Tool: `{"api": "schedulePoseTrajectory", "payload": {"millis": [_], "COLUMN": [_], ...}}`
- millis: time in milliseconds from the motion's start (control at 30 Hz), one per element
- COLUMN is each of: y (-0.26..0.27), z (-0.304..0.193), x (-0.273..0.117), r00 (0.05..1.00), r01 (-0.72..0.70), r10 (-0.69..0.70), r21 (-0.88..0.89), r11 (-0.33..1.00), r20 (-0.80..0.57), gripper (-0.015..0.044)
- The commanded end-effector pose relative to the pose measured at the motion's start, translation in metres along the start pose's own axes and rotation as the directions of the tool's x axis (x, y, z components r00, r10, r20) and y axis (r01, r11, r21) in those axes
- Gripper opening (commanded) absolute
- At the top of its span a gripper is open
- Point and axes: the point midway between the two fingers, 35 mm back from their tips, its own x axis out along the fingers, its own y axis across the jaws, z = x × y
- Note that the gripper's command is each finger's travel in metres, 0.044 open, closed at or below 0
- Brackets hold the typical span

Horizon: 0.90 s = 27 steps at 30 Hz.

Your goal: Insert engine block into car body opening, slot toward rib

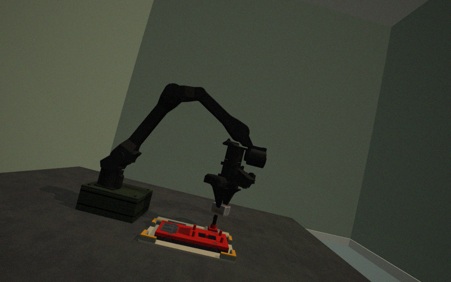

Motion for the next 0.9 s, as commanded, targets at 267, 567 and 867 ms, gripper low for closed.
{"api": "schedulePoseTrajectory", "payload": {"millis": [267, 567, 867], "y": [-0.033, -0.059, -0.085], "z": [0.016, 0.026, 0.033], "x": [0.01, 0.019, 0.028], "r00": [1.0, 1.0, 1.0], "r01": [-0.002, 0.001, 0.003], "r10": [0.004, 0.001, -0.001], "r21": [-0.241, -0.417, -0.58], "r11": [0.971, 0.909, 0.815], "r20": [0.004, 0.004, 0.004], "gripper": [0.0, 0.0, 0.0]}}
